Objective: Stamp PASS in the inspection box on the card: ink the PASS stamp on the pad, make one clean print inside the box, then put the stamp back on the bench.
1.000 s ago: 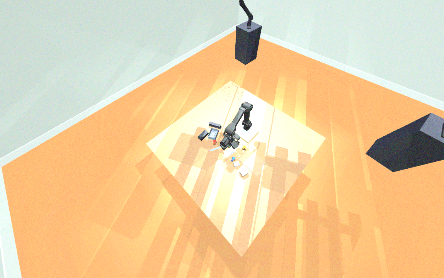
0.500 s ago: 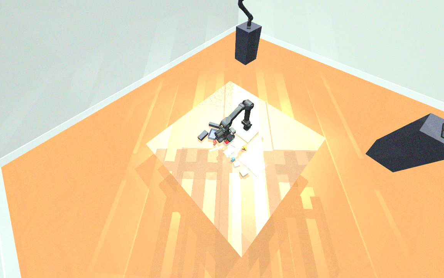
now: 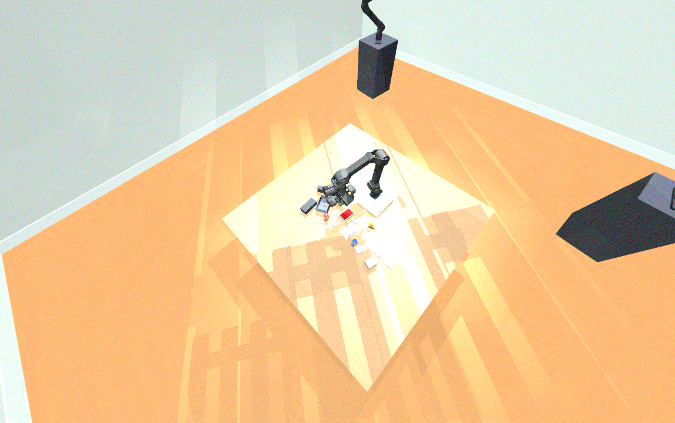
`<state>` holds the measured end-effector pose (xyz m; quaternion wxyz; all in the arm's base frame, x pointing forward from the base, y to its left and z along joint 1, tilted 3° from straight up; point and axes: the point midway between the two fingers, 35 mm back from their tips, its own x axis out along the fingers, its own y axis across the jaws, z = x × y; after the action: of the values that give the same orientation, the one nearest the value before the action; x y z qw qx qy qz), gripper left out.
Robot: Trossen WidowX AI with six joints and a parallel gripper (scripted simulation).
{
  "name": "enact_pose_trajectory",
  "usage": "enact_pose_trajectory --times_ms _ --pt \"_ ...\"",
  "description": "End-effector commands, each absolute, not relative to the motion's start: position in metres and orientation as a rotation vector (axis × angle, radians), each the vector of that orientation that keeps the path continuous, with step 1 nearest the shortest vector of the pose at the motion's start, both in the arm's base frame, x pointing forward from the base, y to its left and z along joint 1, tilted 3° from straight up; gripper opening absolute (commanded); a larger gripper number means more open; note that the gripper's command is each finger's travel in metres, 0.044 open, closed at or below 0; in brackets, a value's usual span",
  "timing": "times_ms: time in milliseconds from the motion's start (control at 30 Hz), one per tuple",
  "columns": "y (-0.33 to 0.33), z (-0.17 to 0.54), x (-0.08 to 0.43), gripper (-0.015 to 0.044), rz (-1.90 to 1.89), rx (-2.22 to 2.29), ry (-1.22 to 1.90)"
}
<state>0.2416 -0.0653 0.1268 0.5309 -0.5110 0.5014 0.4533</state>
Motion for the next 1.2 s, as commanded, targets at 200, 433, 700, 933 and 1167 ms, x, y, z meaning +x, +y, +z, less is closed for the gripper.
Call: enact_pose_trajectory --times_ms 200,433,700,933,1167 --pt "-0.097 0.122 0.209 0.0 1.092 -1.219 1.2" --pt "-0.101 0.121 0.204 0.0 1.092 -1.22 1.2" --pt "-0.102 0.108 0.207 0.0 1.092 -1.22 1.2" --pt "-0.103 0.097 0.208 0.0 1.092 -1.22 1.2" --pt "-0.104 0.085 0.209 0.0 1.092 -1.22 1.2"
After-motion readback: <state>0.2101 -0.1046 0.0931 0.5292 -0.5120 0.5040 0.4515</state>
